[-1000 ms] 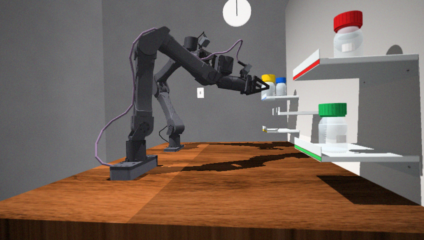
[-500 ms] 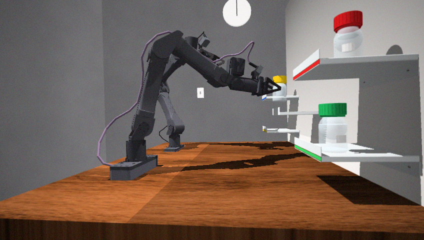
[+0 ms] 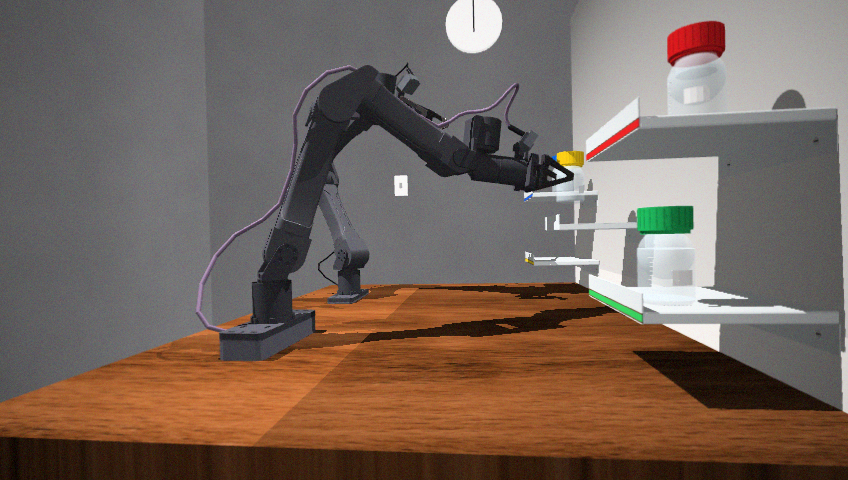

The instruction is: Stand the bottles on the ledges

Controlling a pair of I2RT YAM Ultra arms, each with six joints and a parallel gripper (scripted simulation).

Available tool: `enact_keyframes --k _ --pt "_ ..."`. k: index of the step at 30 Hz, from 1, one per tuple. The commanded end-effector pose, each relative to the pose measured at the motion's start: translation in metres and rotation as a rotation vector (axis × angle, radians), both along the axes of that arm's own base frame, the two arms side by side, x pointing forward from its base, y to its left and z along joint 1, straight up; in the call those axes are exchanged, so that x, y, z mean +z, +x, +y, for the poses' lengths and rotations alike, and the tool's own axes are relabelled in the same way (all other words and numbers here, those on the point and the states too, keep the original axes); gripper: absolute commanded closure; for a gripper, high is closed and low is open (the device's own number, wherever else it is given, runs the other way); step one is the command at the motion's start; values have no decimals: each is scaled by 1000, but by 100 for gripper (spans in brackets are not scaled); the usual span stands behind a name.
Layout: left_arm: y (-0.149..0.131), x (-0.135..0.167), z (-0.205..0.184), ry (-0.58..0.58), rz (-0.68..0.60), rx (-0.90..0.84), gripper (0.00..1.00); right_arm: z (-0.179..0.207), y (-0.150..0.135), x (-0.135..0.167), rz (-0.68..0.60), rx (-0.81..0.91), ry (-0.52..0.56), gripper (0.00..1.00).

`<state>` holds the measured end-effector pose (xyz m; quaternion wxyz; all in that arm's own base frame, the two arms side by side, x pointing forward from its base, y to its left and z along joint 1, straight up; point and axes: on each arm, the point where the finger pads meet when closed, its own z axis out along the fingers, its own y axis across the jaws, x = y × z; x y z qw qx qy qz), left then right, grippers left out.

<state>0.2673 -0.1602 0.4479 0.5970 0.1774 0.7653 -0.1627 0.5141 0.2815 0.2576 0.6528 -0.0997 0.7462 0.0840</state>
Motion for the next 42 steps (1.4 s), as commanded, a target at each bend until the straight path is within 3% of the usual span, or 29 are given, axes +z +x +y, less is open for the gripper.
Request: enact_keyframes --k 1,13,20,24,31,42 --pt "-4 4 6 -6 -6 6 0 -1 7 44 -88 1 60 50" --pt "-4 4 6 -6 -6 6 0 0 8 39 -125 4 77 50" --pt "-4 4 6 -6 -6 6 0 -4 9 -1 -73 -8 46 50" --pt "-4 4 6 -6 -6 6 0 -4 9 14 -111 -7 70 50" --pt "-4 4 6 -6 -6 6 0 -2 11 -5 -99 1 57 50" --pt "-4 4 6 -6 -6 6 0 -3 9 0 -106 1 63 50"
